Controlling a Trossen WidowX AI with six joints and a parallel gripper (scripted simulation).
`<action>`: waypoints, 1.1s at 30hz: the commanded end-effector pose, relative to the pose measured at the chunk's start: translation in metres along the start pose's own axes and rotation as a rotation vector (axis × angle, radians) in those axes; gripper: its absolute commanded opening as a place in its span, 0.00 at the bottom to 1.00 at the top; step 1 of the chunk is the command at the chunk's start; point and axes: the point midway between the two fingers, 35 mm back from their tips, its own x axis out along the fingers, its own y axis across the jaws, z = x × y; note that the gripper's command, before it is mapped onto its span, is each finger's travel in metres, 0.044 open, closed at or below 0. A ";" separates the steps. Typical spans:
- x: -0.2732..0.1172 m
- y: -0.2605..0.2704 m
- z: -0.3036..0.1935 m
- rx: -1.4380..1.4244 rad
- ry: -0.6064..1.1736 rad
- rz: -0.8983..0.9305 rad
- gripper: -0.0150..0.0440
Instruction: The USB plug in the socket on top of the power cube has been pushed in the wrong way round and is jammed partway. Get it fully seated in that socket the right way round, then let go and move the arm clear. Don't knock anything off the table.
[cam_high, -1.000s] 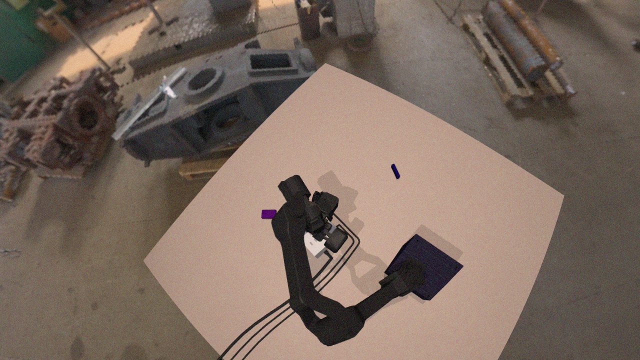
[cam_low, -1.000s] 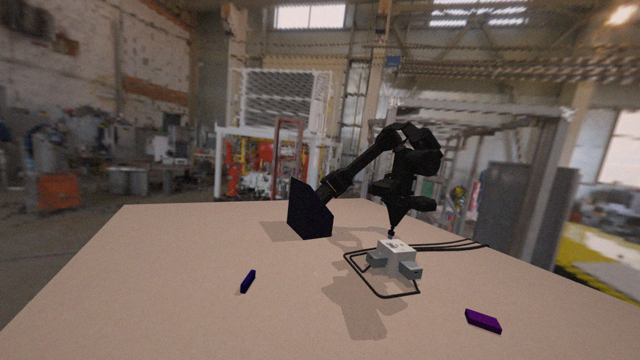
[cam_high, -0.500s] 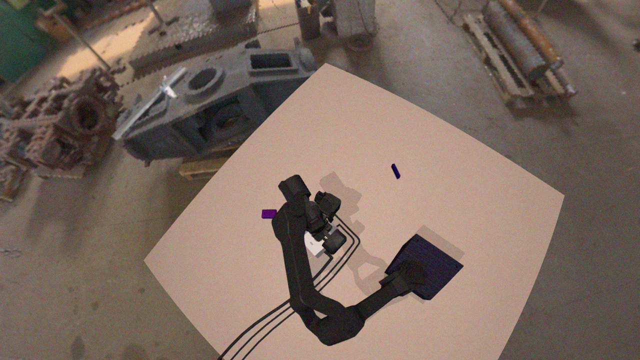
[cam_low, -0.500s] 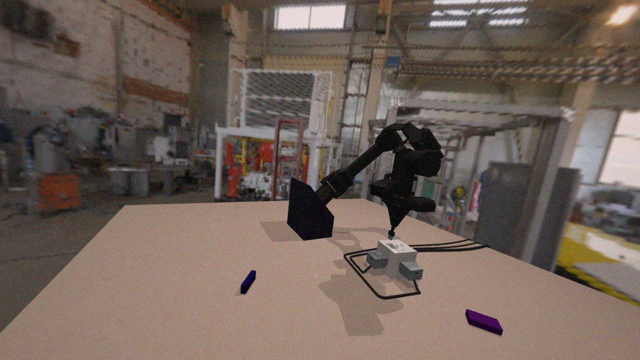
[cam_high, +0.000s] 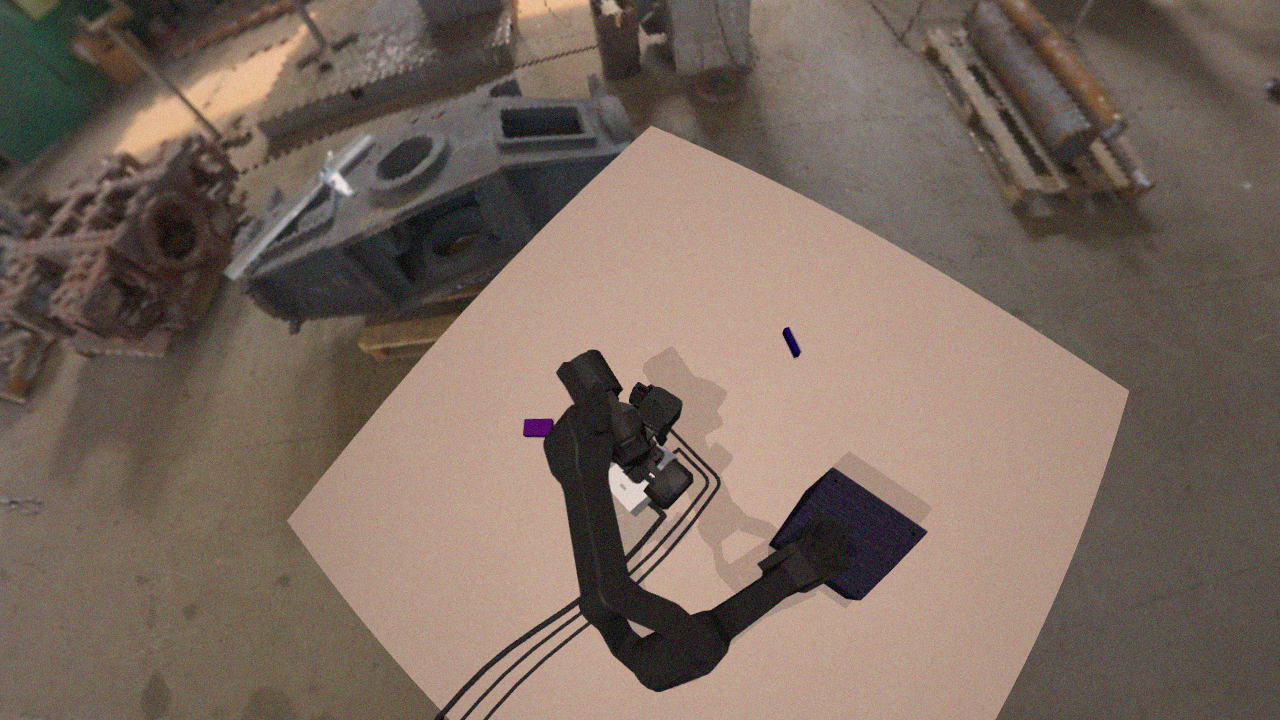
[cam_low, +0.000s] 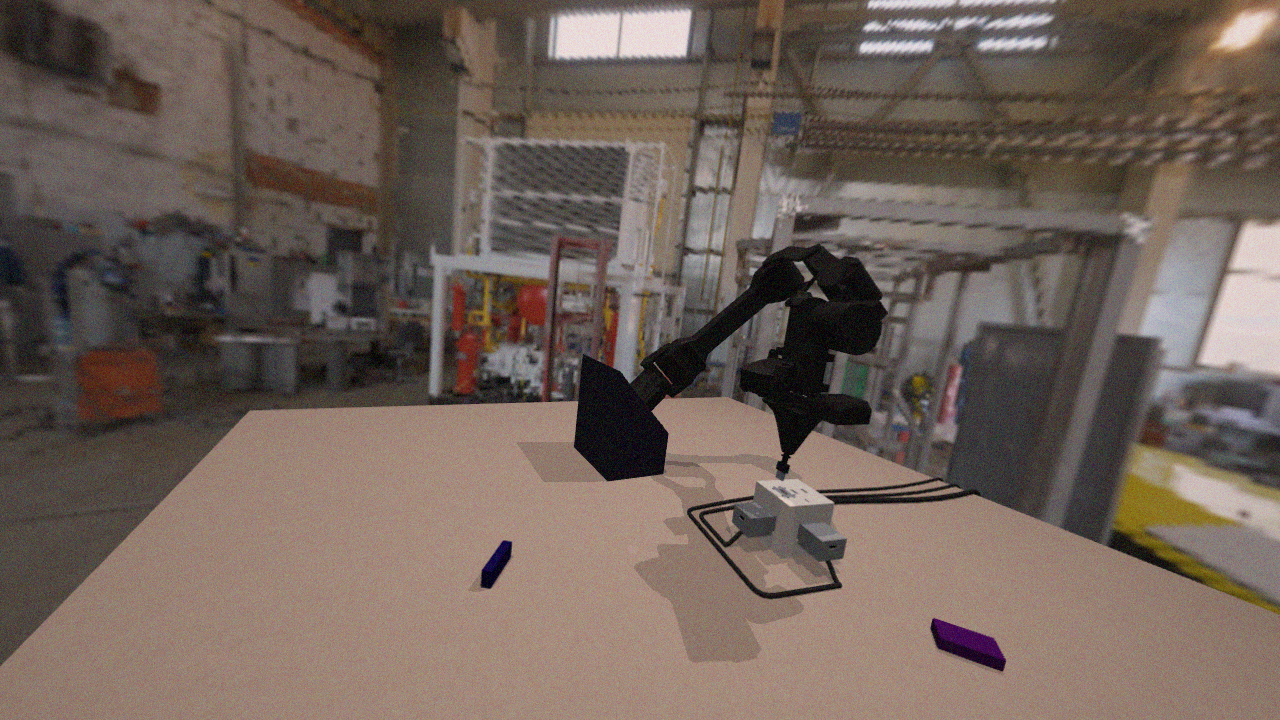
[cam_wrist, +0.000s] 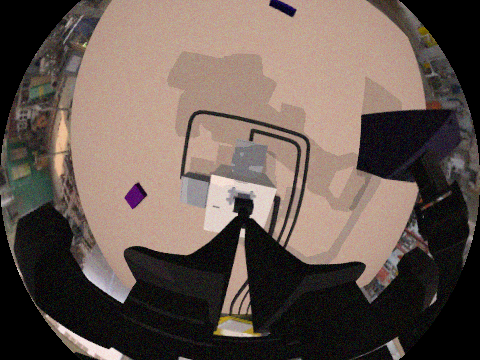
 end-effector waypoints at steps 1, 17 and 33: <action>0.001 0.000 -0.001 0.007 0.007 0.002 0.25; 0.003 0.001 -0.002 0.017 0.017 0.002 0.25; 0.005 0.001 -0.003 0.028 0.027 0.002 0.25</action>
